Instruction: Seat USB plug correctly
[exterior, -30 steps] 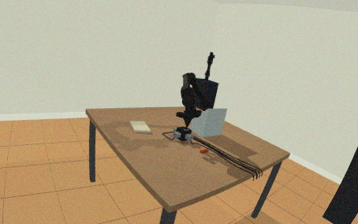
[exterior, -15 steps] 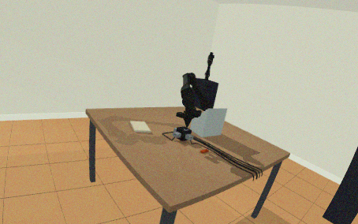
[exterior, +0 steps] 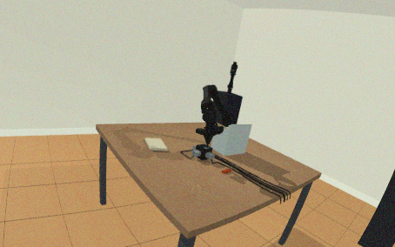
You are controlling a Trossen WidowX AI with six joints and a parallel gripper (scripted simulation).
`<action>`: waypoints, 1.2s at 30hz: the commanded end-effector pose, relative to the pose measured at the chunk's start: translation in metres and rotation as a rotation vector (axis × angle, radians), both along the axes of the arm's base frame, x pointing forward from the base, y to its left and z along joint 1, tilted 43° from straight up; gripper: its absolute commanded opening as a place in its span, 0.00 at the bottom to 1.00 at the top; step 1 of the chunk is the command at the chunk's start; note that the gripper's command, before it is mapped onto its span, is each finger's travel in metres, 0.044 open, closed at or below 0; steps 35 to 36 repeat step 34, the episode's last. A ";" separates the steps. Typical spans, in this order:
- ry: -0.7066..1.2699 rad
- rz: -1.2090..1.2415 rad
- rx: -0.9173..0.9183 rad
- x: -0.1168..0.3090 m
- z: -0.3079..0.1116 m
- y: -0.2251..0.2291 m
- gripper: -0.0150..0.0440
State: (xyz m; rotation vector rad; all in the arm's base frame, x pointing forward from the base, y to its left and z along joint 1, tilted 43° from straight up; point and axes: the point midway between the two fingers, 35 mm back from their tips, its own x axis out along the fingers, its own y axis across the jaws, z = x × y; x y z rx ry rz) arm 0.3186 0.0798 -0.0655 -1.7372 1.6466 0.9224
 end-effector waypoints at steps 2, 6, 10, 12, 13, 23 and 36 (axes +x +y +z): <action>-0.001 0.001 0.001 0.000 0.000 0.001 0.42; -0.001 0.001 0.001 0.000 0.000 0.001 0.42; -0.001 0.001 0.001 0.000 0.000 0.001 0.42; -0.001 0.001 0.001 0.000 0.000 0.001 0.42; -0.001 0.001 0.001 0.000 0.000 0.001 0.42; -0.002 0.001 0.001 0.000 0.004 0.004 0.42; -0.001 0.001 0.001 0.000 0.012 0.011 0.42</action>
